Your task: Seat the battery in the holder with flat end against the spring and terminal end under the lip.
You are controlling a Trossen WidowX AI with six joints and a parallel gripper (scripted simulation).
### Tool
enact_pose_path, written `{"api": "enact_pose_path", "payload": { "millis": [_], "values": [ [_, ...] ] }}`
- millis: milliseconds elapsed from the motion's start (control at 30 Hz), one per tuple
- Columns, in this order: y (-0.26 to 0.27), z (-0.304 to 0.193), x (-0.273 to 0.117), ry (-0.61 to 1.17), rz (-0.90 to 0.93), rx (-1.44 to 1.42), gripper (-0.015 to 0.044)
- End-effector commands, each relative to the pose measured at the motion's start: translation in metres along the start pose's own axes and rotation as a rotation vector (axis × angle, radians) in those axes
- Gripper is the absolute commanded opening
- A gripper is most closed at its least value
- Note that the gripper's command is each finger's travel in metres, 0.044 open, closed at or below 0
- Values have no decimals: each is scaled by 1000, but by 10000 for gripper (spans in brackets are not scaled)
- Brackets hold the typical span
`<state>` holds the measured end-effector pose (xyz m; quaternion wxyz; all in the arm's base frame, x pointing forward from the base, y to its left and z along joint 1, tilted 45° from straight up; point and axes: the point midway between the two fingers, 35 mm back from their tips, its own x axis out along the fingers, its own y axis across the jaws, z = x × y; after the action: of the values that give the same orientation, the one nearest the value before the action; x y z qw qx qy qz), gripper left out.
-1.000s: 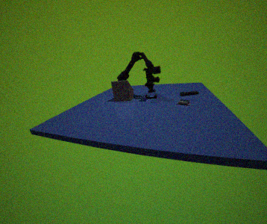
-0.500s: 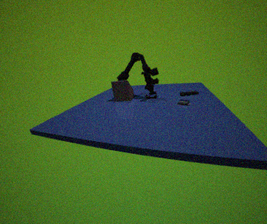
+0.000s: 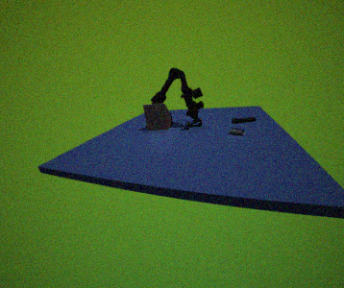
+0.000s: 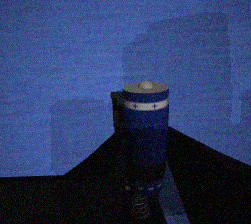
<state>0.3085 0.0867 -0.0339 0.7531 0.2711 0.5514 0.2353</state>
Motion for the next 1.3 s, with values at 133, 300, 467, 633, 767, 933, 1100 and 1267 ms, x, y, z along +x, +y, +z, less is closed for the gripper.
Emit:
{"api": "enact_pose_path", "payload": {
  "millis": [133, 300, 467, 633, 767, 933, 1100, 1267],
  "values": [
    [-2, -4, 3, -37, -9, 7, 86],
    [-2, -6, 5, -64, -11, 9, 86],
    [-1, -8, 6, -92, -12, 11, 86],
    [-1, -10, 7, -120, -12, 15, 86],
    [0, -12, 7, -143, -11, 19, 86],
    [3, -14, 6, -164, -14, 23, 86],
    [3, -15, 7, -161, -18, 24, 86],
    [3, -19, 8, -155, -21, 24, 86]
  ]
}}
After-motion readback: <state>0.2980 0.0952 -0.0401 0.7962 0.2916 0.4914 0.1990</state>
